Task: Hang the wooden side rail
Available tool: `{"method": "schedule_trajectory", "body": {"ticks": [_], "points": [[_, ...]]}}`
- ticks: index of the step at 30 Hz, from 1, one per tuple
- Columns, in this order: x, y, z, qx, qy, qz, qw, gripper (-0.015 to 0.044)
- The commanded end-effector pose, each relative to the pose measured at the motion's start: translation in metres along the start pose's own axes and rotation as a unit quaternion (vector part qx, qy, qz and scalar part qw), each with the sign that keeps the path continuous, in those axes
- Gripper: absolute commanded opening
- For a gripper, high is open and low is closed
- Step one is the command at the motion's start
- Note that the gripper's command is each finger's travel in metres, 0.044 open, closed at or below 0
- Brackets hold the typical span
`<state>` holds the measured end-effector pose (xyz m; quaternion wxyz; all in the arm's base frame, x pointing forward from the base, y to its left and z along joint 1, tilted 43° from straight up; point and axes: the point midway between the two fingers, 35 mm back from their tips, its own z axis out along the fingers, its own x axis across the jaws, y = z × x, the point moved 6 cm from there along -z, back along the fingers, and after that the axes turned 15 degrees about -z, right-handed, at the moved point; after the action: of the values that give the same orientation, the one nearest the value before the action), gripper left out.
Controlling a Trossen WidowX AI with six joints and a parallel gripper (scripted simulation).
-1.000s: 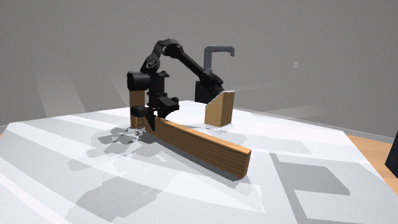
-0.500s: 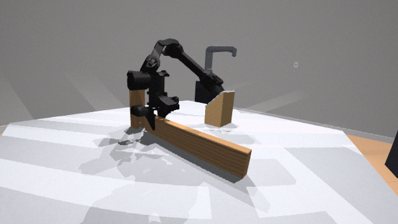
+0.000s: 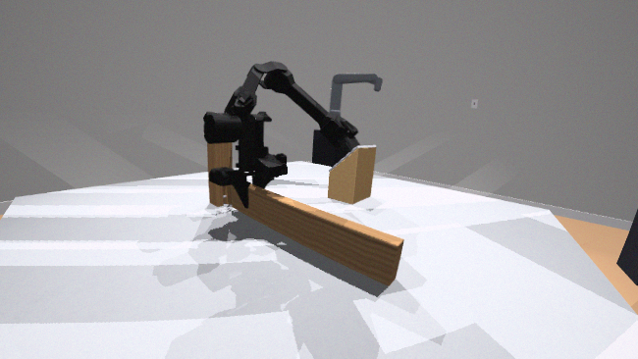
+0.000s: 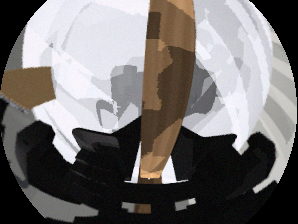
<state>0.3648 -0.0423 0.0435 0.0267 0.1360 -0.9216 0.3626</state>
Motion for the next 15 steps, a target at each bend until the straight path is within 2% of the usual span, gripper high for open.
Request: {"method": "schedule_trajectory", "body": {"ticks": [1,15], "points": [[-0.0025,0.0003,-0.0073,0.002,-0.008,-0.003,1.000,0.0000],[-0.0025,0.0003,-0.0097,0.002,-0.008,-0.003,1.000,0.0000]]}}
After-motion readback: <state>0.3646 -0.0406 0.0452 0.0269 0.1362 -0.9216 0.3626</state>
